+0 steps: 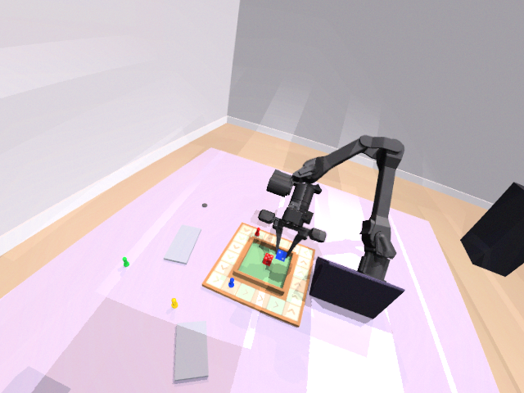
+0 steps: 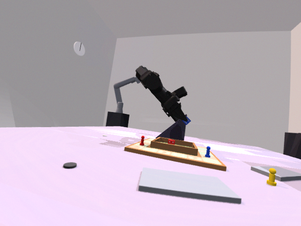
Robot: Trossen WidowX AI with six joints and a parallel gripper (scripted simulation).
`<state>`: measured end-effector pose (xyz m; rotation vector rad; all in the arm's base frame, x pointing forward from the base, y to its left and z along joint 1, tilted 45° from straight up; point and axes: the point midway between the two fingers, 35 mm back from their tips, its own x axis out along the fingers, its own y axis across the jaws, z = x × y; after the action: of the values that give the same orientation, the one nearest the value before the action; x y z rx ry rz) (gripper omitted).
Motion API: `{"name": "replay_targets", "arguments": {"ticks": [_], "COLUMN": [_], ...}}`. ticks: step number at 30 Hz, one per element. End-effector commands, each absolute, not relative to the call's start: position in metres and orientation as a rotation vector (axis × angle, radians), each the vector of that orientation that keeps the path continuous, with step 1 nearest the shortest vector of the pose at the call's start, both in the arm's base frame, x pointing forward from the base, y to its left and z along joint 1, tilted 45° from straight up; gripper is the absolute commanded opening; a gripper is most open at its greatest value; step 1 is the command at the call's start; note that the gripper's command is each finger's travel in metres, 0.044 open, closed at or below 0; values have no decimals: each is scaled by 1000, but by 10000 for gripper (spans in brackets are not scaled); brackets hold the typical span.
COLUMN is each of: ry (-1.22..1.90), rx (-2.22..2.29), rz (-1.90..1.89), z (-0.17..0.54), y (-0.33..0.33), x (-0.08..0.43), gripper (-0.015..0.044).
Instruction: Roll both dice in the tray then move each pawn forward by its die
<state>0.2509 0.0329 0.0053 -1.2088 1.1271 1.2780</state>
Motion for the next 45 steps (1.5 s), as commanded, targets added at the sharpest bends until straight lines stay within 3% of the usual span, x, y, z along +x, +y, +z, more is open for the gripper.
{"name": "replay_targets", "arguments": {"ticks": [1,3,20,25,31,40,45], "ry": [1128,1128,1122,1338,1680,1682,1686], "rx": [-1208,-1208,-1203,-1297,-1695,-1727,-1412], "rz": [1279,1279,1279,1205,856,840,374], "z": [5,5,34,15,-12,-13,7], "y": [33,33,61,56,47,49,24], "x": [251,251,249,245,246,246,291], "gripper": [0,0,440,440,440,440,309]}}
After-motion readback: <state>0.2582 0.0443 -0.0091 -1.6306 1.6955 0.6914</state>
